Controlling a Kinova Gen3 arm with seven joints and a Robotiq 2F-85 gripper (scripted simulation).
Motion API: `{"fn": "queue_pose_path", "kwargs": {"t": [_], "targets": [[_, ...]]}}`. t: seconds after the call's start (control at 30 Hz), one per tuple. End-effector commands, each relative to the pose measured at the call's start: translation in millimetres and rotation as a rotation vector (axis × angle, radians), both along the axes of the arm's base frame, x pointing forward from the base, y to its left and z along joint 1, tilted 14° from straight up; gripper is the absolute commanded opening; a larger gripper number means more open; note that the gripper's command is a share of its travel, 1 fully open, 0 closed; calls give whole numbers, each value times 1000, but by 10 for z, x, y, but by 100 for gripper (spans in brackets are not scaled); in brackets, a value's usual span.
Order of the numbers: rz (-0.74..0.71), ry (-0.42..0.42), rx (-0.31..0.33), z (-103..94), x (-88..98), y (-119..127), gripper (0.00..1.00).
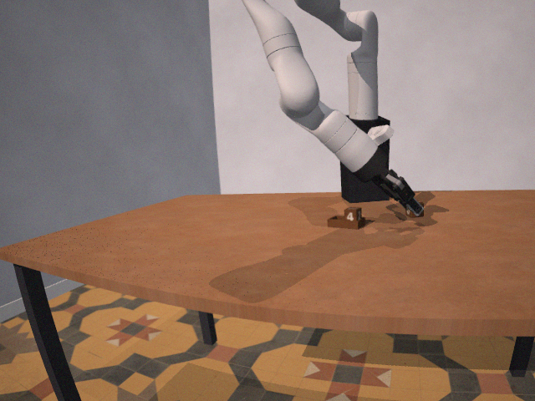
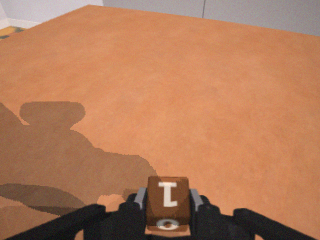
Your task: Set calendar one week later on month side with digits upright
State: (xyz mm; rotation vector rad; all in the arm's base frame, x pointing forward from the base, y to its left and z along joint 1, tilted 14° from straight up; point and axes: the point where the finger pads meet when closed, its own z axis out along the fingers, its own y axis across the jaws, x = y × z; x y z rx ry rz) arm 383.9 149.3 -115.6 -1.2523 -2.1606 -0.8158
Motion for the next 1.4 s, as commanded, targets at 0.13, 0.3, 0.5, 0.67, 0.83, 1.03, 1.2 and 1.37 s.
{"fn": "queue_pose_path", "kwargs": {"t": [0.13, 0.3, 0.5, 0.67, 0.83, 1.03, 1.2, 1.37], "targets": [[0, 3, 2, -103, 9, 19, 26], [0, 3, 2, -153, 21, 24, 26], [0, 3, 2, -179, 27, 27, 26], [0, 3, 2, -194, 30, 28, 26], [0, 3, 2, -196, 31, 28, 26], [0, 3, 2, -196, 31, 28, 26], [0, 3, 2, -196, 31, 28, 26], [0, 3, 2, -196, 31, 28, 26]]}}
